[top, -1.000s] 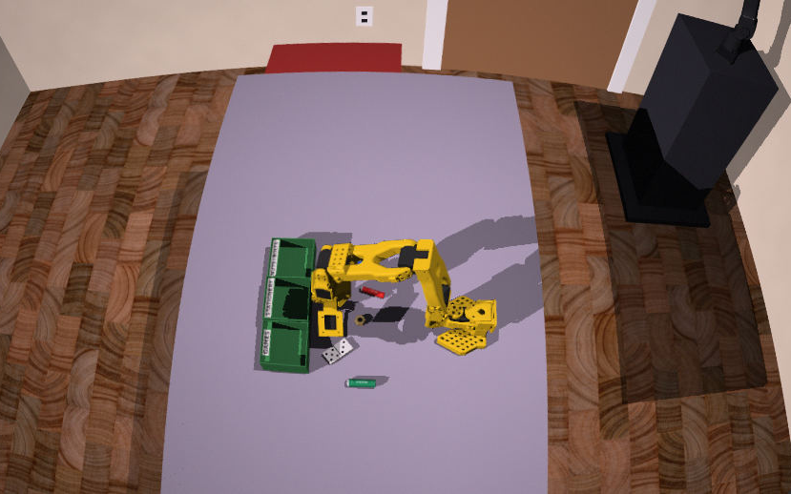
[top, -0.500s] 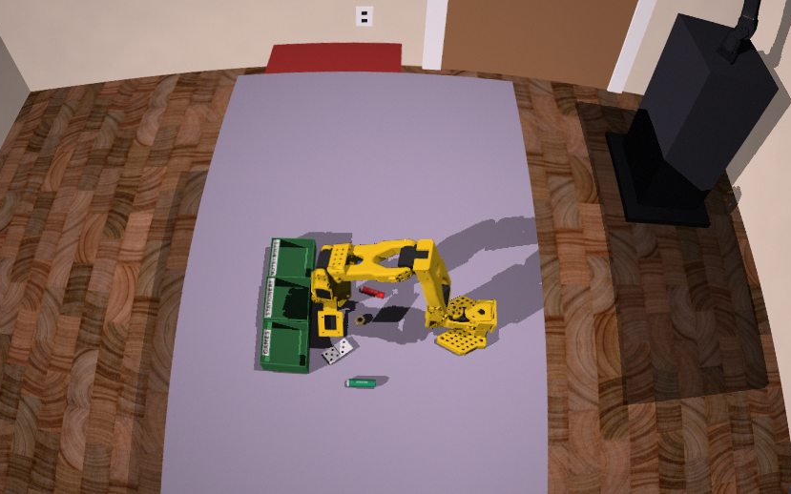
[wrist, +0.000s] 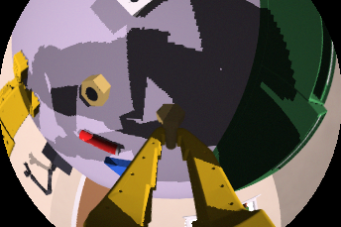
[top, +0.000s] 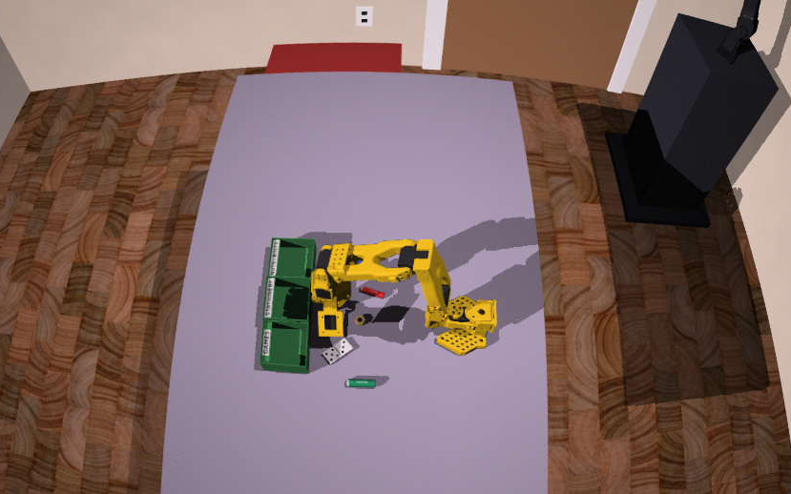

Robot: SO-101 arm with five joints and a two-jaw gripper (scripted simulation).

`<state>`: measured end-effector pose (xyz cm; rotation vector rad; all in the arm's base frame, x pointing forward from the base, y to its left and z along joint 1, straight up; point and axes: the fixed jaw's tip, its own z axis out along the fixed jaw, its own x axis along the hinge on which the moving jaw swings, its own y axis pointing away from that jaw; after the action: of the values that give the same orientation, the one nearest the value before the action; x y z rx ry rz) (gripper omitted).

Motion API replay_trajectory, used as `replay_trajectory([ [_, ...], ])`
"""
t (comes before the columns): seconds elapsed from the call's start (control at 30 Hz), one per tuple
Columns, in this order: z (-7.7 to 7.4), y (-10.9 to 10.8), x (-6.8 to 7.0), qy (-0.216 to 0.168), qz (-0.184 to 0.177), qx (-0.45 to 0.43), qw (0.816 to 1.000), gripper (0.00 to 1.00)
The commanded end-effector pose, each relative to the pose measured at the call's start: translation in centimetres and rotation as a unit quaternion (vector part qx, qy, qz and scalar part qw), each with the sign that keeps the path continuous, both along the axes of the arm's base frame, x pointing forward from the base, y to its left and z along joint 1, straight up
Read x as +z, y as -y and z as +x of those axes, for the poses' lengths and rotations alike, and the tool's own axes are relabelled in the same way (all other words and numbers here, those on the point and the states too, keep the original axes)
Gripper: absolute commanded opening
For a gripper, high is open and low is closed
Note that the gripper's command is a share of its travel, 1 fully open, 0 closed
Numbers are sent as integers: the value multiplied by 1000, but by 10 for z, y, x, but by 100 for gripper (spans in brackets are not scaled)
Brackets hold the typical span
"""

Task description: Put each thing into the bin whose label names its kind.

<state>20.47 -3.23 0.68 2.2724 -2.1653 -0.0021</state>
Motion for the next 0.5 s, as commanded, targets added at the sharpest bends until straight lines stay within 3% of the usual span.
replay_trajectory([
  [0.0,3,2,6,11,-1,-2,1000,0],
  [0.47,7,2,37,11,-1,-2,1000,0],
])
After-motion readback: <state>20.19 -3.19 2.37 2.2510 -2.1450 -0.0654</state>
